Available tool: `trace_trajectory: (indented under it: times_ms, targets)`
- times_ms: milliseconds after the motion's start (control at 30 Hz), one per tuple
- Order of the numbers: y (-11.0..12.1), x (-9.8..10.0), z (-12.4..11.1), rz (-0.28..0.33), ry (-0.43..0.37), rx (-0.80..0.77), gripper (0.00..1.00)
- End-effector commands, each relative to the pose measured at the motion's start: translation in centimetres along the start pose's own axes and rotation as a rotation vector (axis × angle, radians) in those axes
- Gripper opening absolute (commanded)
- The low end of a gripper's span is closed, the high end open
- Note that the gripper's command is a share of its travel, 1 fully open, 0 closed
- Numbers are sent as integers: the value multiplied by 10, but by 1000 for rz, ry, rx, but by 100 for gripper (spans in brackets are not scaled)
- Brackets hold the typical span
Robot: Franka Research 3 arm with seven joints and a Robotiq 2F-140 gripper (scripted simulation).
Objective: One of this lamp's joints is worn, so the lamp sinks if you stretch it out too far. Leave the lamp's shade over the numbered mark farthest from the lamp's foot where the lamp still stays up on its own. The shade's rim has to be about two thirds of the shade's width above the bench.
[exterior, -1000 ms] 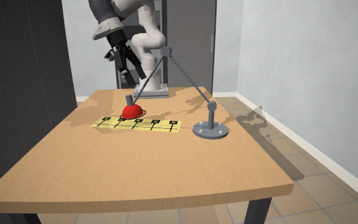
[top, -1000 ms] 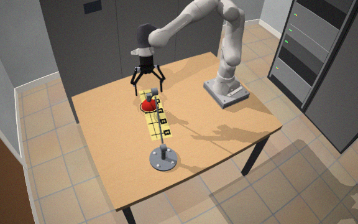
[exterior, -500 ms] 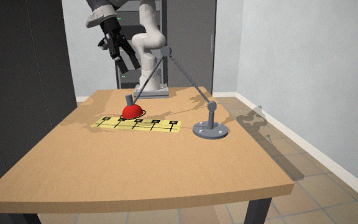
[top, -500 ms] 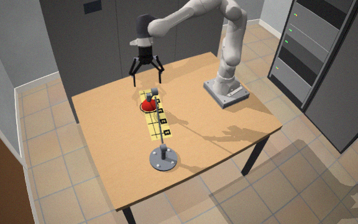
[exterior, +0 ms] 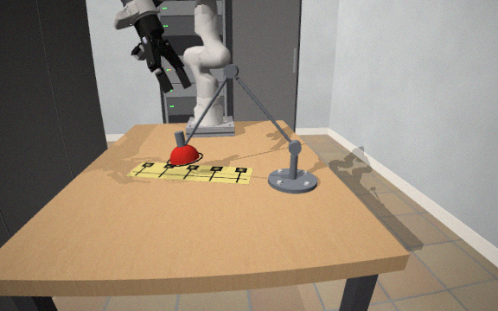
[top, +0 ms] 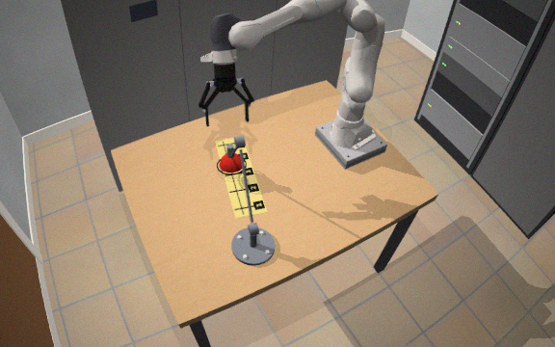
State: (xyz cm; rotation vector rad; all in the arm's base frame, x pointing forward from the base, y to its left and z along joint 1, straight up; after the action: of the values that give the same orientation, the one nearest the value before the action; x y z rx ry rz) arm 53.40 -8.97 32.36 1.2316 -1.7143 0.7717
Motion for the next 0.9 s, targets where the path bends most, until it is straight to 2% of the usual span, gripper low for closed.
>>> trace_trajectory:
  times_ms: [0,867]
  targets:
    - [0,-1,0,-2,2,-2,100]
    - [0,-1,1,2,1,-1,100]
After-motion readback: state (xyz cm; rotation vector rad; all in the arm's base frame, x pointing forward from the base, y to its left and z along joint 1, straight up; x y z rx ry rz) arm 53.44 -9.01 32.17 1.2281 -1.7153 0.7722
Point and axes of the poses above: the point where the finger pads meet when closed, its own x axis back along the fingers, its own y axis across the jaws, z = x × y, the point moved 8 cm from there along x, back along the fingers, and after that the axes turned 6 degrees about -x, right-handed, at the moved point
